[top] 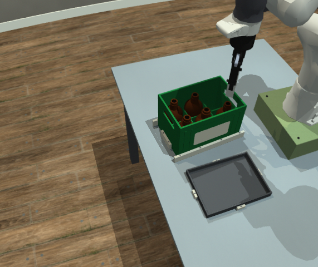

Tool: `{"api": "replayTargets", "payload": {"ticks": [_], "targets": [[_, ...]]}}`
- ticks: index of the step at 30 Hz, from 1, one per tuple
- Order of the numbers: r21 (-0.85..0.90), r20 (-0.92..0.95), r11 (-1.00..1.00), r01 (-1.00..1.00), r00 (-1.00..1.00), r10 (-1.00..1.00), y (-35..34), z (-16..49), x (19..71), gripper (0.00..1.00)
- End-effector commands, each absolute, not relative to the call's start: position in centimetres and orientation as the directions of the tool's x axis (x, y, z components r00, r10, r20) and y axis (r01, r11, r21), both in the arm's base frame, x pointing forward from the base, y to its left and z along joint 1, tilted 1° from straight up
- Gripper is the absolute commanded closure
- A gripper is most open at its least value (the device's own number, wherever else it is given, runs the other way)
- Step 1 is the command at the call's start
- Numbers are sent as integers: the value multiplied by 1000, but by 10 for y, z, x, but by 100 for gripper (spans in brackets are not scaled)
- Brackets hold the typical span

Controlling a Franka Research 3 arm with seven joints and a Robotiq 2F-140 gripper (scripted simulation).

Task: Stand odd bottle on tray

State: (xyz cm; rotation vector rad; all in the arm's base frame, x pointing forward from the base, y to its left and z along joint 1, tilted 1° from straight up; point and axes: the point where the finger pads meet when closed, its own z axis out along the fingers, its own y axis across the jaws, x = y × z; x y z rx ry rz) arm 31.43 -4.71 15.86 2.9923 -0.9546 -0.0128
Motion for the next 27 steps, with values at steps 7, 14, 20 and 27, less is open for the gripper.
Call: {"api": "replayTargets", "payload": {"ticks": [7,14,20,27], "targets": [[3,-9,-808,-589,808,-589,-46,158,314,56],[3,-9,-808,-589,808,-589,-46,158,314,56],[3,-9,-808,-589,808,-589,-46,156,314,56],[2,-9,-808,-589,808,-589,-46,153,314,56]]}}
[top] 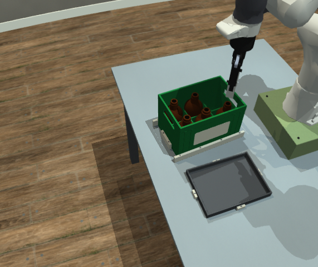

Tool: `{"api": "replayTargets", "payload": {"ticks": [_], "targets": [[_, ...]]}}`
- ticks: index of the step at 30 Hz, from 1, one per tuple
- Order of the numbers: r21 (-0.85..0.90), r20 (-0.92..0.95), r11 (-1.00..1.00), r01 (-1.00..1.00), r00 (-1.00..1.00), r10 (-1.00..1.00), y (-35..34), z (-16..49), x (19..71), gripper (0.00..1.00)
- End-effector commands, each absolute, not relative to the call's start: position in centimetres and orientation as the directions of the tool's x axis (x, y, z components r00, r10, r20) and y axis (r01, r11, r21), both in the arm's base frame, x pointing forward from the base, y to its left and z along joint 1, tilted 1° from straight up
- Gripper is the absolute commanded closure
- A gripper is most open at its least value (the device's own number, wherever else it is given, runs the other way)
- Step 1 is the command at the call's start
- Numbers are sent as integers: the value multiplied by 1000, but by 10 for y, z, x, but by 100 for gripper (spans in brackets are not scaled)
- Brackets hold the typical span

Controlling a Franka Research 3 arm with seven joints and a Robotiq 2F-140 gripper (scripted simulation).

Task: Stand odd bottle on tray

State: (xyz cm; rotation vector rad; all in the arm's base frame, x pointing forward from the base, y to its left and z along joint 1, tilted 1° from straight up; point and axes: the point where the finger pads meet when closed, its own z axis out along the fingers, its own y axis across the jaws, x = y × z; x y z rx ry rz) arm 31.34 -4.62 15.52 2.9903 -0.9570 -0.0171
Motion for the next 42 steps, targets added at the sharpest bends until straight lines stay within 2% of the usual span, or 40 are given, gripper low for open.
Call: {"api": "replayTargets", "payload": {"ticks": [1,42], "targets": [[2,-9,-808,-589,808,-589,-46,152,314,56],[2,-9,-808,-589,808,-589,-46,114,314,56]]}}
